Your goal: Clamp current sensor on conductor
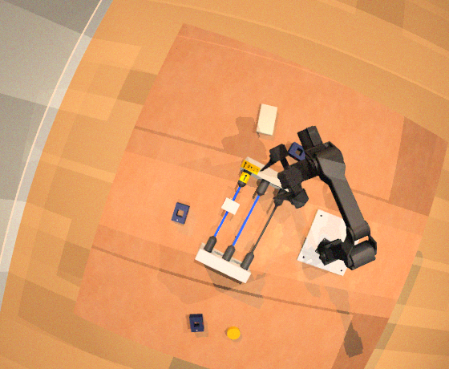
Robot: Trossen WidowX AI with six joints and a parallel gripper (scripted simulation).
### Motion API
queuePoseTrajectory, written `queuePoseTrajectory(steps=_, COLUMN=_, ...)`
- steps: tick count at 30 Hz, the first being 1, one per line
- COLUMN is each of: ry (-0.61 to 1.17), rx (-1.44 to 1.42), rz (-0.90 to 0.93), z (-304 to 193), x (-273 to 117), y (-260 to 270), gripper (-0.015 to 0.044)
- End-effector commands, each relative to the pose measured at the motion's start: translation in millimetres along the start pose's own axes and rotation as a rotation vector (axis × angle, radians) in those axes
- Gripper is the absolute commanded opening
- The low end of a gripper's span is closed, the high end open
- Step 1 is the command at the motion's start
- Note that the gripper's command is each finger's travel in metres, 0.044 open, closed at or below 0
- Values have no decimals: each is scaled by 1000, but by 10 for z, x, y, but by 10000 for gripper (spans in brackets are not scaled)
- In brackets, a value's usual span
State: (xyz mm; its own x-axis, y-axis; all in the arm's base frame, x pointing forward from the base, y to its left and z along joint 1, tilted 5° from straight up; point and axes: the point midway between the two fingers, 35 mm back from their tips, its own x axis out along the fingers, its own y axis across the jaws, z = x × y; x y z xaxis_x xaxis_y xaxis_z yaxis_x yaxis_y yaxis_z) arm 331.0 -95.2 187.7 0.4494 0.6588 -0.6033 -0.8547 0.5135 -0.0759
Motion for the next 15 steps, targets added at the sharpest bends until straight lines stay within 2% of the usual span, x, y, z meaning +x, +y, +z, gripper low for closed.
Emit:
queuePoseTrajectory(steps=1, ry=8, rx=0, rz=-2, z=-12, x=-6, y=-3, gripper=440)
queuePoseTrajectory(steps=10, ry=17, rx=-6, rz=3, z=-4, x=10, y=1, gripper=440)
queuePoseTrajectory(steps=14, ry=190, rx=-142, rz=85, z=147, x=300, y=90, gripper=440)
queuePoseTrajectory(steps=15, ry=85, rx=-41, rz=30, z=-3, x=91, y=26, gripper=440)
